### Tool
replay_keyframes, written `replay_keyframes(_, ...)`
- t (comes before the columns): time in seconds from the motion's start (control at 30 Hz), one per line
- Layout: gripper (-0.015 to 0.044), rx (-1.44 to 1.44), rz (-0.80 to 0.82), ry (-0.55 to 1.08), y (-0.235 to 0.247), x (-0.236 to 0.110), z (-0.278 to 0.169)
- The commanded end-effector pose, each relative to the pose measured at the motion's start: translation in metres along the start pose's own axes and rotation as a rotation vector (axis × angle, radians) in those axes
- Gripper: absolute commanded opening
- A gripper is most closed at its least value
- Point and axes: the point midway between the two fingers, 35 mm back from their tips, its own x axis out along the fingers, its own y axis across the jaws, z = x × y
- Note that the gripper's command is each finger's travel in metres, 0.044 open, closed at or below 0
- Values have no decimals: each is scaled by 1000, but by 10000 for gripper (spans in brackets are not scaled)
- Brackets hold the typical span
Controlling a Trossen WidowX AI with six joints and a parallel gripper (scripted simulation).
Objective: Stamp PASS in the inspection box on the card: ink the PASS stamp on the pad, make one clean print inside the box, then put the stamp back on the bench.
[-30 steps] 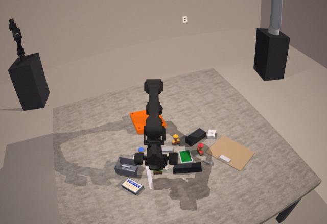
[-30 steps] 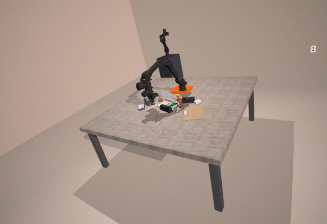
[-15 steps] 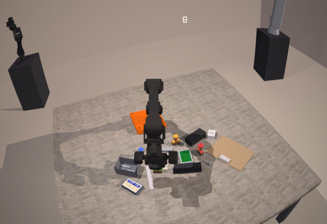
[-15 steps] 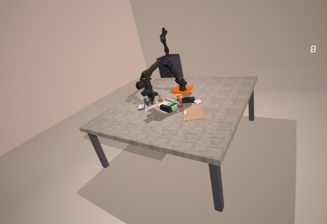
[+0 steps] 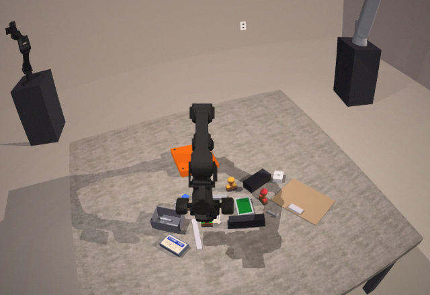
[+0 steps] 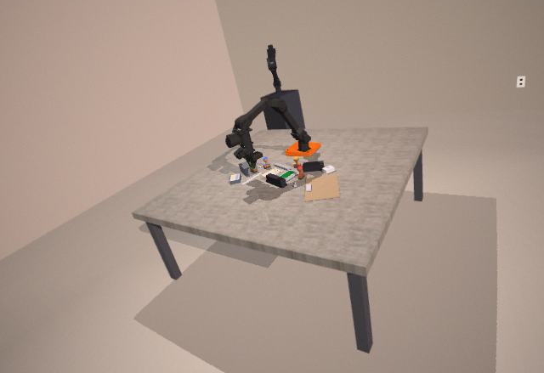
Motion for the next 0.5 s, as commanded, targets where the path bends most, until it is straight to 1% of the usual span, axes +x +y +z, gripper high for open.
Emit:
replay_keyframes(0.0,0,-4,4,1,0,-2,0)
replay_keyframes(0.47,0,-4,5,1,0,-9,-1)
